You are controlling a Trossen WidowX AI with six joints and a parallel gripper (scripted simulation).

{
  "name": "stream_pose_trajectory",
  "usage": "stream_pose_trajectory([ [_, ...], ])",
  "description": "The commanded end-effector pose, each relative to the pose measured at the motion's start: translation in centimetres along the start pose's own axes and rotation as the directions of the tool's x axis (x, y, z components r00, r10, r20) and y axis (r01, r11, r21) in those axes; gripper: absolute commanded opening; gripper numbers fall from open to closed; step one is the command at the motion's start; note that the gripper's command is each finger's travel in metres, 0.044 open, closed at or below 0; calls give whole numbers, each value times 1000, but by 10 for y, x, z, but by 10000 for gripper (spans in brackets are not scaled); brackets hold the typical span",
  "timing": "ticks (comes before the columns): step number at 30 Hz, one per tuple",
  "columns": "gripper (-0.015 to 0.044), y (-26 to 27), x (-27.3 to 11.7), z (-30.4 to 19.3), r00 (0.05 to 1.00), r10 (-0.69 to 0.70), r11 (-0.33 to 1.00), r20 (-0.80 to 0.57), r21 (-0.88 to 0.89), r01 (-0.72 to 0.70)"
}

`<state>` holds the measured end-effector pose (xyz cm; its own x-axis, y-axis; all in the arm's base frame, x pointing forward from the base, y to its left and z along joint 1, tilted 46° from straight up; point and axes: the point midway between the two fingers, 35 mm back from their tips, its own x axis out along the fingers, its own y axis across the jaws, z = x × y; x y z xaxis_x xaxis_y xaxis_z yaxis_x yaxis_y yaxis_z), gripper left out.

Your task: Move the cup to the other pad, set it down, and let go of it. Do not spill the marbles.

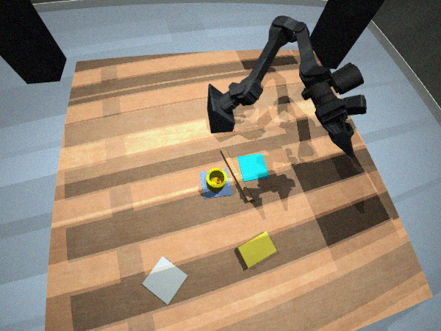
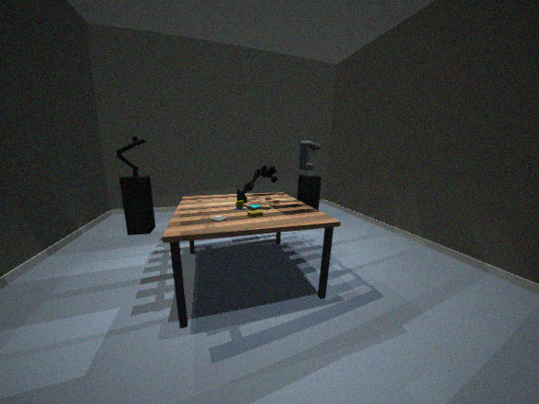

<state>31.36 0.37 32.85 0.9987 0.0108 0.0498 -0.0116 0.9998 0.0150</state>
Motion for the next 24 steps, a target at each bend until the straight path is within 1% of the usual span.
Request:
stream_pose_trajectory([
  [1,374,-1,2,-3,1000,0,1000,-13,-15,0],
  [3,321,-6,13,-26,993,0,992,-115,-127,-14],
  [5,269,-15,27,-62,963,1,958,-269,-277,-78],
  [7,216,-26,35,-98,909,7,904,-416,-386,-183],
  [9,166,-36,37,-134,835,21,837,-550,-448,-316],
  [10,166,-41,37,-151,791,32,799,-610,-460,-387],
  [13,166,-54,30,-197,652,78,685,-754,-435,-584],
  [17,166,-65,13,-244,471,162,536,-867,-323,-779],
  [21,166,-72,-11,-284,286,282,369,-916,-171,-913],
  [24,166,-75,-32,-308,155,398,232,-904,-64,-971],
])
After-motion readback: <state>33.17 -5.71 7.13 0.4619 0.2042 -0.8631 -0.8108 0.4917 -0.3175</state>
